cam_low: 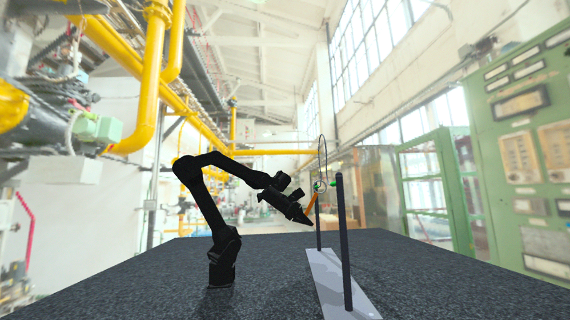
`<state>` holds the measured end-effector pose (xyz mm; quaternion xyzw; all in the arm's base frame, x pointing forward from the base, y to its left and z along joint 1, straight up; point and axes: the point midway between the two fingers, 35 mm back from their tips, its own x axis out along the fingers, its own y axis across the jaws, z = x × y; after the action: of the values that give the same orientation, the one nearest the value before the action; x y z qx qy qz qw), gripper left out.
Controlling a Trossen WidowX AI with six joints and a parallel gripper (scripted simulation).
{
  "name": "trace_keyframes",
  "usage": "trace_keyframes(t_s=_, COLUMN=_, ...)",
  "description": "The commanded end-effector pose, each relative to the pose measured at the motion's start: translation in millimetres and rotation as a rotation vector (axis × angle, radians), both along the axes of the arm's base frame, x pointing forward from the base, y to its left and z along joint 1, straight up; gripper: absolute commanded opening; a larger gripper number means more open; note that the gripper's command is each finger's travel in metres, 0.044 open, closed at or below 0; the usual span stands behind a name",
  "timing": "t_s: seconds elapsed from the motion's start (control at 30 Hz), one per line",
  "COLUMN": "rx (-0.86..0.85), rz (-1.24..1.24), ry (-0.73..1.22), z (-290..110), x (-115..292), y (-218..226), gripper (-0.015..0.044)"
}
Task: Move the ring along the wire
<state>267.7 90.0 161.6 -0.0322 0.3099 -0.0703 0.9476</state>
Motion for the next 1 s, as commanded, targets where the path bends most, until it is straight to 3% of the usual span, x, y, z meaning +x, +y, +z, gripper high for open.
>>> trace_keyframes(t_s=0.0, rx=0.048, rz=0.002, ry=-0.006, z=1, x=2, y=11, gripper=-0.015)
trace_keyframes(t_s=0.97, rx=0.102, rz=0.0, ry=-0.028, z=1, x=5, y=47, gripper=-0.015)
